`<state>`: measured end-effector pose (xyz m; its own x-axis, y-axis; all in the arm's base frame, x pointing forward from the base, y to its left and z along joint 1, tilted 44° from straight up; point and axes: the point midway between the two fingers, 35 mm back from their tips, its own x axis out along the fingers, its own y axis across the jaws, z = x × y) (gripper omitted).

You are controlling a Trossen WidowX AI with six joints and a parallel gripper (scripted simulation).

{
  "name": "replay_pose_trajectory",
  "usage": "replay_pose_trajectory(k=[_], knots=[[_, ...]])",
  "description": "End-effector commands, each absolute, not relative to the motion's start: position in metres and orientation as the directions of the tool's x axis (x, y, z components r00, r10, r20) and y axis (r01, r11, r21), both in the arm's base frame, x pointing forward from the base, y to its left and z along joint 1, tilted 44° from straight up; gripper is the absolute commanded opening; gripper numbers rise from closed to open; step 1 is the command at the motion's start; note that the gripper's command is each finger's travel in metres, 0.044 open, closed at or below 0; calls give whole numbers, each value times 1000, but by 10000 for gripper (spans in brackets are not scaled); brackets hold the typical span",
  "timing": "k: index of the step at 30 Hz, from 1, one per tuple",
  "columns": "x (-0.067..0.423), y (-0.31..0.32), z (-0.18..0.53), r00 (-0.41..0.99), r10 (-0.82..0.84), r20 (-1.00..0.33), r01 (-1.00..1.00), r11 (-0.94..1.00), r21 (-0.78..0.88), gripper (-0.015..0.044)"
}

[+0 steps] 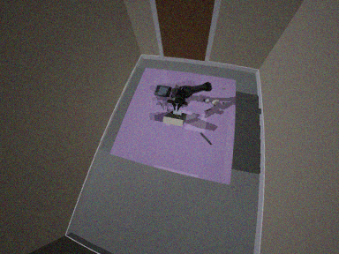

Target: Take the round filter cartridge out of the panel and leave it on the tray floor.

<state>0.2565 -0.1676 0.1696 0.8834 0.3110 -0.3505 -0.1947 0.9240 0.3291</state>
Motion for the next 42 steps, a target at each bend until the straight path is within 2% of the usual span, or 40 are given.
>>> replay_pose_trajectory(k=[1, 24, 42], knots=[[263, -167, 164, 881, 309, -359, -188, 924, 334, 118], [296, -153, 154, 886, 307, -348, -189, 923, 335, 118], [296, -154, 152, 886, 307, -347, -189, 923, 335, 118]])
